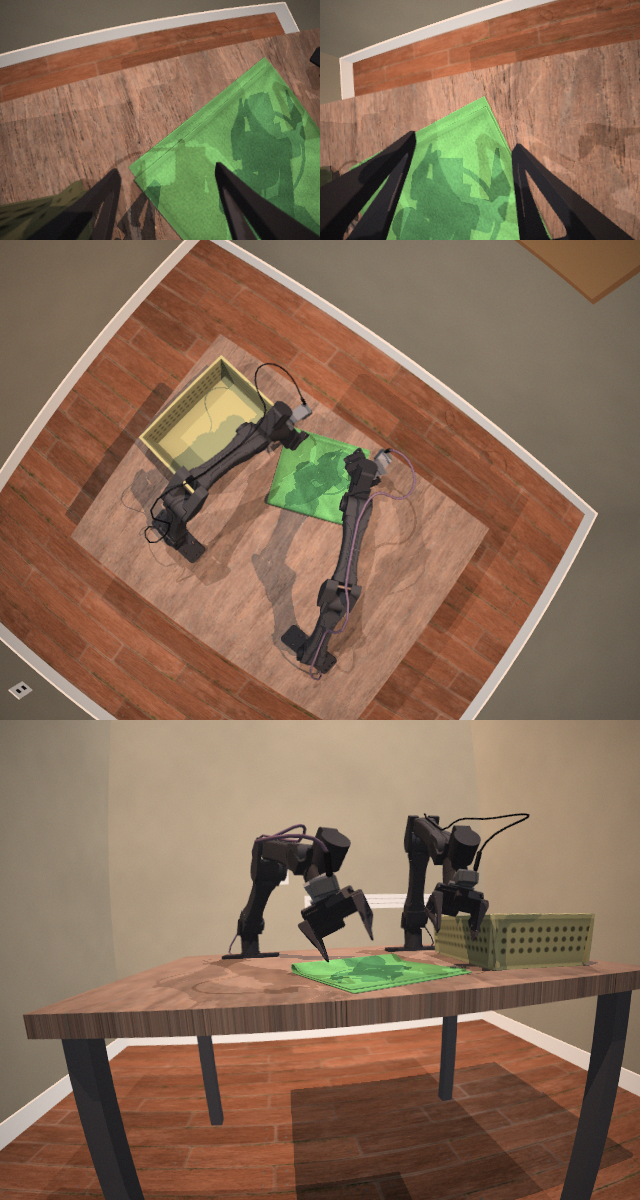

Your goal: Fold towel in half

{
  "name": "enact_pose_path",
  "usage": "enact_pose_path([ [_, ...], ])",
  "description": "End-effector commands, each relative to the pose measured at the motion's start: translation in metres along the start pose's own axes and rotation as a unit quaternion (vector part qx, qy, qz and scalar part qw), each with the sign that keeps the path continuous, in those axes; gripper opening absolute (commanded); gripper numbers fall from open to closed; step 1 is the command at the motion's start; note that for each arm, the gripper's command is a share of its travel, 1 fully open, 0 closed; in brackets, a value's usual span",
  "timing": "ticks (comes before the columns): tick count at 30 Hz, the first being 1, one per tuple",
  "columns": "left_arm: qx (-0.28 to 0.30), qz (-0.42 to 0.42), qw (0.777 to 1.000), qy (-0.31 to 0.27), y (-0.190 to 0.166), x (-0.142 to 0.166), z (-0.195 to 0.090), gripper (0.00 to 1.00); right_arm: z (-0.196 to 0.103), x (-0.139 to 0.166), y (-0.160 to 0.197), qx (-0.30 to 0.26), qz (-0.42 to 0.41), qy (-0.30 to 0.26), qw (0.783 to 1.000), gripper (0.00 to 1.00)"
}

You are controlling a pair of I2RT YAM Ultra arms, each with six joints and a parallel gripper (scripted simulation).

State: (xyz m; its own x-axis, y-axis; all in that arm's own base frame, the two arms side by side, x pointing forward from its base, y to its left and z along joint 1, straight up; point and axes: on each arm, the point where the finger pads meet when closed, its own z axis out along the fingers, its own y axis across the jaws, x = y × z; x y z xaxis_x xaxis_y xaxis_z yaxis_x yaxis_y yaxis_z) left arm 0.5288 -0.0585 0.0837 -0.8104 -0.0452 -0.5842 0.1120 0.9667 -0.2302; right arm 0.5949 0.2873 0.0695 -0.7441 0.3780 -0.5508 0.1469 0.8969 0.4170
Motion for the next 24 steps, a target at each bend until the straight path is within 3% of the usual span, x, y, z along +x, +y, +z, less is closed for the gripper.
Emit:
enact_pose_path([
  [1, 0.009, 0.007, 0.999, -0.034, -0.008, -0.026, -0.018, 0.78, -0.031, -0.035, 0.03, -0.033, 0.0, -0.045, 0.998, 0.84],
  [7, 0.008, 0.004, 1.0, -0.026, -0.007, -0.022, -0.022, 0.78, -0.036, -0.037, 0.031, -0.035, 0.0, -0.047, 0.998, 0.84],
  [8, 0.006, -0.001, 1.0, -0.007, -0.004, -0.004, -0.021, 0.78, -0.032, -0.023, 0.02, -0.021, -0.002, -0.031, 0.999, 0.84],
  [24, 0.005, 0.001, 1.0, -0.007, -0.016, 0.0, -0.089, 0.78, -0.101, -0.024, 0.015, -0.013, -0.003, -0.02, 1.0, 0.84],
])
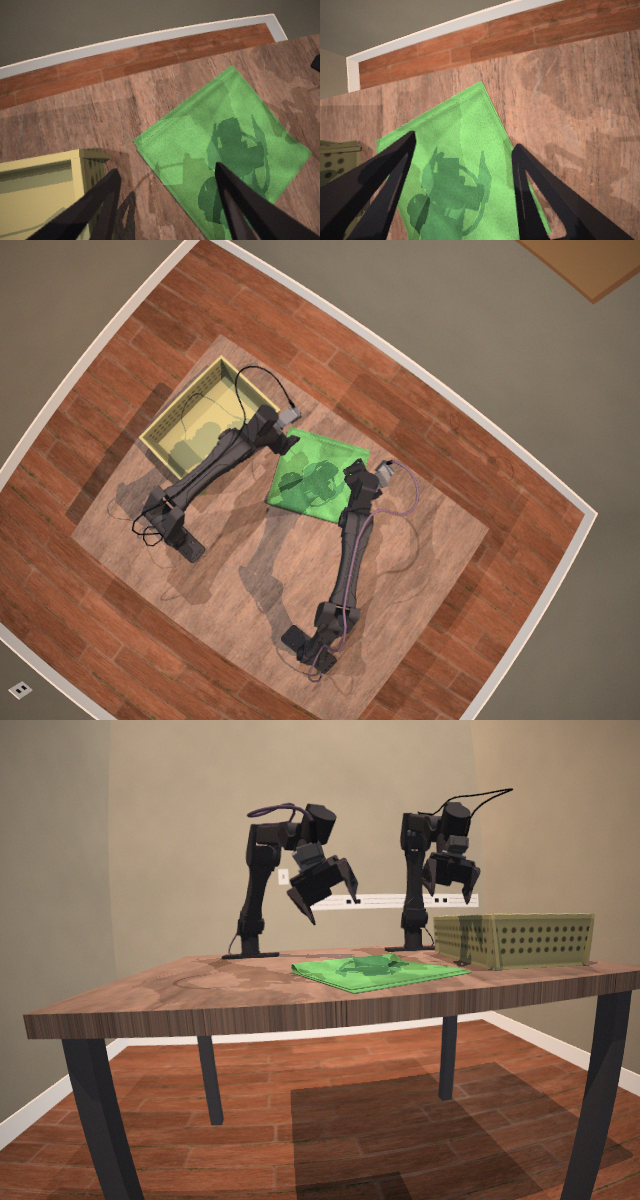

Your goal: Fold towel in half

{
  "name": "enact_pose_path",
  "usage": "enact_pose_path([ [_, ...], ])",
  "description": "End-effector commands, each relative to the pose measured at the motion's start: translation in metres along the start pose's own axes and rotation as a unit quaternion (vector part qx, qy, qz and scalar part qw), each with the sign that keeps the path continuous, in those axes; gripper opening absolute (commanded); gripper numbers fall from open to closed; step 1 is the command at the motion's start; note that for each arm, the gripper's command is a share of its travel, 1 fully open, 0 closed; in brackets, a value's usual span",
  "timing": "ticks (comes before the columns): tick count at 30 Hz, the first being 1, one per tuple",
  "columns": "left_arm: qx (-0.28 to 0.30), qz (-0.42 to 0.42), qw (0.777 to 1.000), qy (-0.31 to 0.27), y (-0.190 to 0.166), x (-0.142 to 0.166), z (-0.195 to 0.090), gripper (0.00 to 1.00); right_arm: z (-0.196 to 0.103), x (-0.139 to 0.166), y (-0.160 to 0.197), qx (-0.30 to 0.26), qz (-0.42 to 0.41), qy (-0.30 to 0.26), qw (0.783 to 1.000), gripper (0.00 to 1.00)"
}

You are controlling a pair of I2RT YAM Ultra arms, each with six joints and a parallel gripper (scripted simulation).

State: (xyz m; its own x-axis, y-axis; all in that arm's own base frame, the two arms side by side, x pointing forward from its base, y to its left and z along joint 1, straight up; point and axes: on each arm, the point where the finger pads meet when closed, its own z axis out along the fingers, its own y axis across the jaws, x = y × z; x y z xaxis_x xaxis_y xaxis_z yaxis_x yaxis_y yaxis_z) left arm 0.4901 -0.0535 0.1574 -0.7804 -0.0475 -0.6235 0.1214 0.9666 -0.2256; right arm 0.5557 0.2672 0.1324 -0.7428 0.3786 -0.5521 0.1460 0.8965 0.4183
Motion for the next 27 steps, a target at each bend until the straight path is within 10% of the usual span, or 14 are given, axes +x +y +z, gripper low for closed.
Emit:
enact_pose_path([
  [1, 0.004, -0.004, 1.0, 0.017, 0.0, 0.012, -0.014, 0.78, -0.03, -0.016, 0.017, -0.021, -0.001, -0.029, 0.999, 0.84],
  [10, 0.005, -0.002, 1.0, 0.011, -0.009, 0.007, -0.058, 0.78, -0.074, -0.018, 0.015, -0.015, -0.001, -0.023, 1.0, 0.84],
  [27, 0.003, -0.002, 1.0, 0.01, -0.01, 0.005, -0.052, 0.78, -0.082, -0.033, 0.027, -0.035, 0.002, -0.044, 0.998, 0.84],
])
